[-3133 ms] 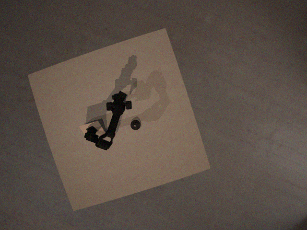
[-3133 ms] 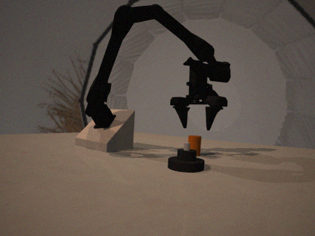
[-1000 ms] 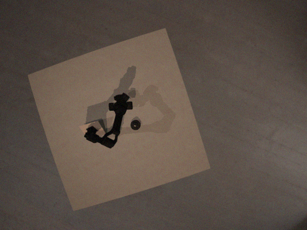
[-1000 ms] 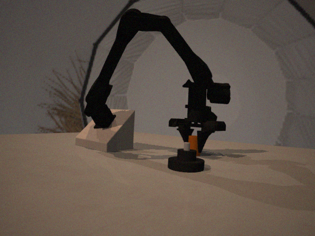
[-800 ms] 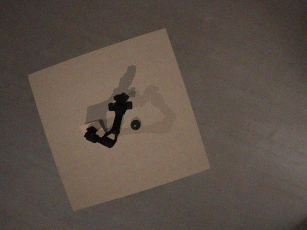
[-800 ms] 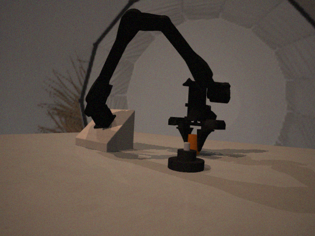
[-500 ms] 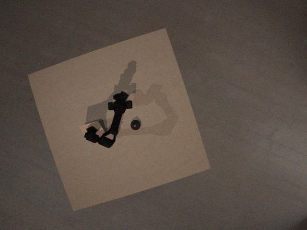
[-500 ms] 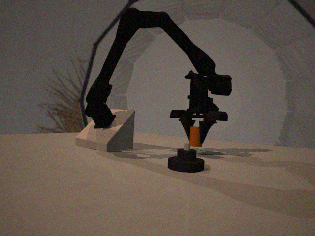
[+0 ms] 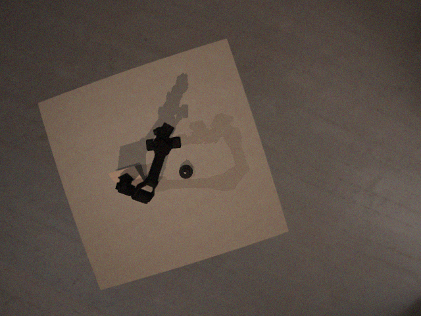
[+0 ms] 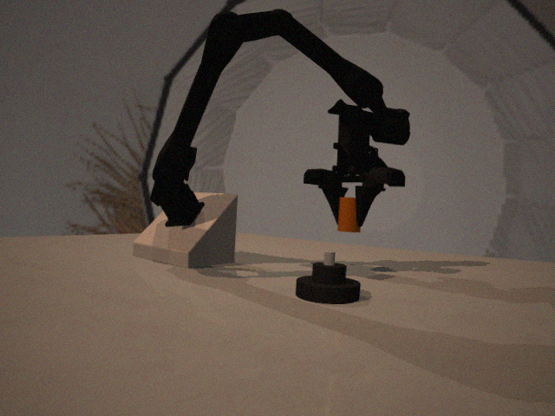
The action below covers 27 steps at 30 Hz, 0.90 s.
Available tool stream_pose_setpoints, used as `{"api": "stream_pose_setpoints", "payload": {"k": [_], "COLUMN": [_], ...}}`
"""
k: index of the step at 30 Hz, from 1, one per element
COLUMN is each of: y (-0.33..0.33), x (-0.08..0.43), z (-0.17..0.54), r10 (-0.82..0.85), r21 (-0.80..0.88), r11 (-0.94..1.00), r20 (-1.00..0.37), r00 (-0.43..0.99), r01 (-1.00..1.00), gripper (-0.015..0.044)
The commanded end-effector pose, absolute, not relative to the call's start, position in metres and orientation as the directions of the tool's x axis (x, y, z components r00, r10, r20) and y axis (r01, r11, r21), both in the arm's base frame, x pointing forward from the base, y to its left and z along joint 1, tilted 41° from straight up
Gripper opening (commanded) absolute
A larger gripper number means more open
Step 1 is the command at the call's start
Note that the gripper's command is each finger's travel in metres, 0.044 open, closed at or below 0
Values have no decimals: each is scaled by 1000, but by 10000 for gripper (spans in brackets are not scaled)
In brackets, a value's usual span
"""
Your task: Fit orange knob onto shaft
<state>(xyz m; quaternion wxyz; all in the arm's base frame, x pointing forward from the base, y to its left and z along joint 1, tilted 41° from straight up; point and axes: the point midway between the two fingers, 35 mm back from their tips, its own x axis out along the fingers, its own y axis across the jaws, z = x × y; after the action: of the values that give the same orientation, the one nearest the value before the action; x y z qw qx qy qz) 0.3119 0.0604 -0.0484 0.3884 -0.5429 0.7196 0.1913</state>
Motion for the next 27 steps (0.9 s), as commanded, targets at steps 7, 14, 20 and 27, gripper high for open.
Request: {"api": "stream_pose_setpoints", "payload": {"k": [7,14,20,27], "y": [83,97,96,77], "x": [318,320,322,329], "z": [-22,-5,1,10], "r10": [-625,-627,-626,-620], "r21": [-154,-153,-152,-150], "r11": [347,351,351,350], "r20": [-773,-771,-772,-777], "r00": [-106,-110,-111,-109], "r01": [-925,-924,-924,-925], "gripper": [0,0,0,0]}}
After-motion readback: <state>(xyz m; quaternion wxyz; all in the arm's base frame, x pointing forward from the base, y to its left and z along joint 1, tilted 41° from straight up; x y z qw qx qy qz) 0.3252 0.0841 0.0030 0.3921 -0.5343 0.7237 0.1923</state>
